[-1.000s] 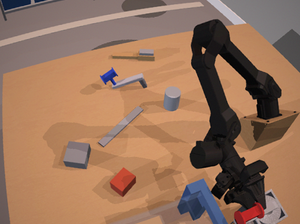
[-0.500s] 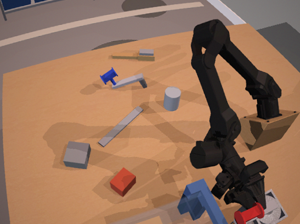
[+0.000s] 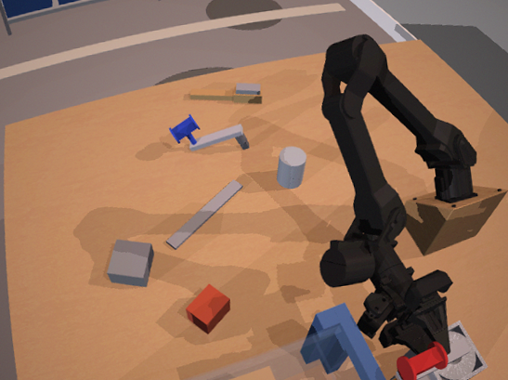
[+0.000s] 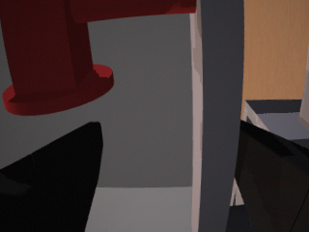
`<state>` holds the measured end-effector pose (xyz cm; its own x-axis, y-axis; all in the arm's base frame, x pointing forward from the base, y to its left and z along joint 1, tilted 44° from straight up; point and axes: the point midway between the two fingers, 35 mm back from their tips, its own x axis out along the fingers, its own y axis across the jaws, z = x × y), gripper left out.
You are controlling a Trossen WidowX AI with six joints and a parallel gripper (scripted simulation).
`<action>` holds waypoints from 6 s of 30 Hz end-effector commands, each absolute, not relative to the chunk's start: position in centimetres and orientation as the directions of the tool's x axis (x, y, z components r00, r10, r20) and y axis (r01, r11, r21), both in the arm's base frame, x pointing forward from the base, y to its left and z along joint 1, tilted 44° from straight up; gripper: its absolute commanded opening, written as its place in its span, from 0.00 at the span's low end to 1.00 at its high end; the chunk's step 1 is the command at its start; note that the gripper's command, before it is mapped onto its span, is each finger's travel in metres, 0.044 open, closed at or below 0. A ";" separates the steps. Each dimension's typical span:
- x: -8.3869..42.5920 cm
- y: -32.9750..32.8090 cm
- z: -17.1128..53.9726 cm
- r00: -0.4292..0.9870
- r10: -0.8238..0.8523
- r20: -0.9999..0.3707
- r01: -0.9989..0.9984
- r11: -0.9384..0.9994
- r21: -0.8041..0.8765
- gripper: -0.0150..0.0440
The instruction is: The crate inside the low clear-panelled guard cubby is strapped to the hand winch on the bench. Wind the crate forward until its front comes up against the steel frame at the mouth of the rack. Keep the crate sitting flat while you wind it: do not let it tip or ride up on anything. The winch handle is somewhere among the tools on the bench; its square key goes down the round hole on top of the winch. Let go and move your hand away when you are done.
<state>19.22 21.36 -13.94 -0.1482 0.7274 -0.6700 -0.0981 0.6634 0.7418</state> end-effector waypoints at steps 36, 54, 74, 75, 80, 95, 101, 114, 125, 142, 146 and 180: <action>19.4 21.0 -14.4 -0.137 0.714 -0.687 -0.108 0.678 0.727 0.66; 20.7 13.5 -6.3 -0.152 0.726 -0.671 -0.095 0.665 0.741 0.66; 19.9 20.3 0.4 -0.147 0.729 -0.668 -0.105 0.660 0.744 0.66; 19.9 20.3 0.4 -0.147 0.729 -0.668 -0.105 0.660 0.744 0.66; 19.9 20.3 0.4 -0.147 0.729 -0.668 -0.105 0.660 0.744 0.66; 20.1 23.5 -2.7 -0.291 0.410 -0.864 0.119 0.912 0.393 1.00; 19.4 25.7 -4.7 -0.318 0.034 -0.947 0.212 0.977 -0.036 1.00; 17.1 30.1 -4.8 0.089 -0.646 -0.758 0.408 0.718 -0.564 1.00; 16.9 30.5 -4.9 0.124 -0.664 -0.737 0.421 0.708 -0.567 1.00; 18.2 24.2 -11.8 0.126 -0.665 -0.736 0.422 0.707 -0.567 1.00; 18.3 23.8 -12.2 0.127 -0.665 -0.736 0.422 0.707 -0.567 1.00; 18.6 22.2 -14.0 0.122 -0.664 -0.738 0.429 0.706 -0.564 0.38</action>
<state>18.59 22.15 -14.02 0.1214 -0.6648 -0.7371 0.4277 0.7051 -0.5655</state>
